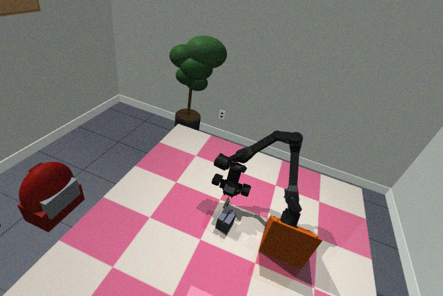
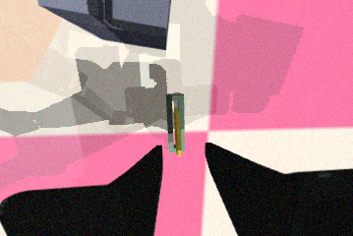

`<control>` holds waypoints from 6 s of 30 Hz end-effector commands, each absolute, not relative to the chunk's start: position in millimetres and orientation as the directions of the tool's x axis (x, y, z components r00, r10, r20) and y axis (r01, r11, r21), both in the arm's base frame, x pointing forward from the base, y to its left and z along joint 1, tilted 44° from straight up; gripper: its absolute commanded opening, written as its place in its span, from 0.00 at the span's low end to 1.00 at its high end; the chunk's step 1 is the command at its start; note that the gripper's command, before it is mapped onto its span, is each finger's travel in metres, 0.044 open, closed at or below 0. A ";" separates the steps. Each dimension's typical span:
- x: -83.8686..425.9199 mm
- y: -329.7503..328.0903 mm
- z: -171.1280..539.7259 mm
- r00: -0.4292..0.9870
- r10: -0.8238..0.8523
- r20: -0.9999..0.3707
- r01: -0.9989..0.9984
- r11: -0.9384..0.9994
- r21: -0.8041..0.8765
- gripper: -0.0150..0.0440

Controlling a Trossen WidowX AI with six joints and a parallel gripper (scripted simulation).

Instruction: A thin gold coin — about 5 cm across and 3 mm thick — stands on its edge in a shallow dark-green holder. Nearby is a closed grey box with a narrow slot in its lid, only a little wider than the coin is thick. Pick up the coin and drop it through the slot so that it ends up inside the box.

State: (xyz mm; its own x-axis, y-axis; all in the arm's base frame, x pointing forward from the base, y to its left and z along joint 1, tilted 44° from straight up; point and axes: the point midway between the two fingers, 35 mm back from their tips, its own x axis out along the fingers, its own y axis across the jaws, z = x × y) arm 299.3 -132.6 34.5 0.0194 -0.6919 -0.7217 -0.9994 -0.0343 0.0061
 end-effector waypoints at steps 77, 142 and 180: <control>300.0 -117.1 49.7 0.017 -0.689 -0.724 -0.999 -0.037 0.012 0.25; 271.5 -28.3 -4.8 0.016 -0.681 -0.732 -0.992 0.083 -0.100 0.25; 261.7 -13.6 -19.8 0.017 -0.691 -0.723 -0.992 0.080 -0.100 0.25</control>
